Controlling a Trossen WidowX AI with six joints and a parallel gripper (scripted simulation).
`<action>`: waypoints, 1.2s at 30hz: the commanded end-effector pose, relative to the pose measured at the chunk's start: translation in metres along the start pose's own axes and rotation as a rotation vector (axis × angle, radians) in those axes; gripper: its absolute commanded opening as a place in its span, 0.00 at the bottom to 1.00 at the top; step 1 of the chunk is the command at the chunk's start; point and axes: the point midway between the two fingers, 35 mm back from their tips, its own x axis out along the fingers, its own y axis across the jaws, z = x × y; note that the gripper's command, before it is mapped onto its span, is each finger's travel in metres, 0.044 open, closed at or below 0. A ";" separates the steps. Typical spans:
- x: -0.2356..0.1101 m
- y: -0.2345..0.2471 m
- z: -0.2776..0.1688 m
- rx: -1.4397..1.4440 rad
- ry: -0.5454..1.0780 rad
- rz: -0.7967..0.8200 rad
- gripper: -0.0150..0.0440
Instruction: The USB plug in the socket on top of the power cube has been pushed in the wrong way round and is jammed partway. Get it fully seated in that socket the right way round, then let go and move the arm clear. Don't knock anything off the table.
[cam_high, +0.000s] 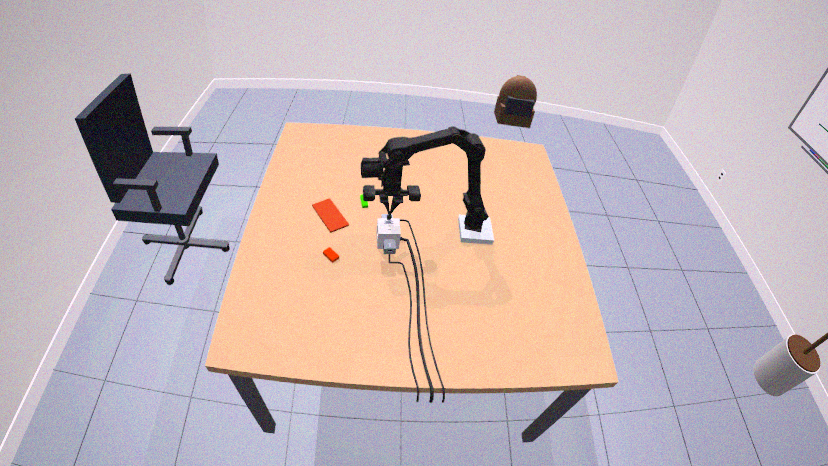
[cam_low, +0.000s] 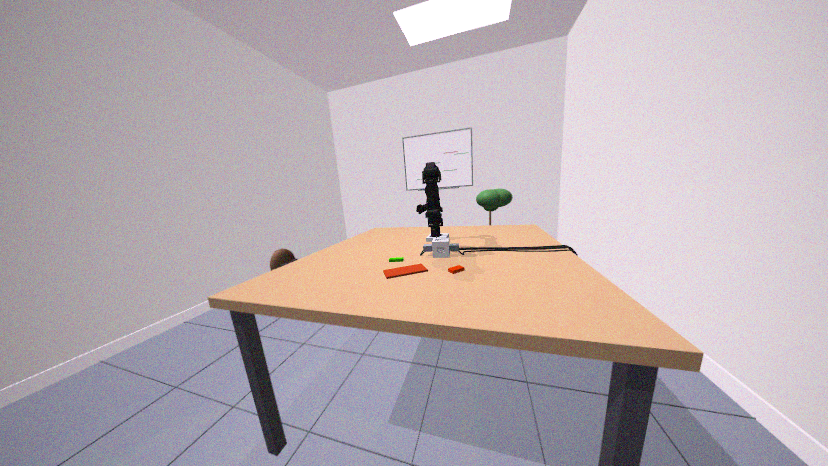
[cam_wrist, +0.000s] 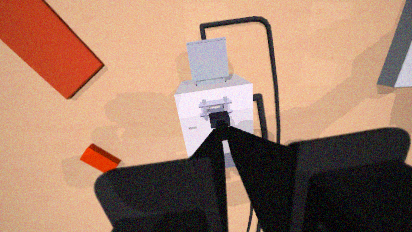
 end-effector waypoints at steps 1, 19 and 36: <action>0.001 0.000 0.000 0.005 0.006 0.000 0.25; 0.003 0.000 -0.001 0.008 0.010 0.000 0.25; 0.005 0.000 -0.001 0.008 0.010 0.000 0.25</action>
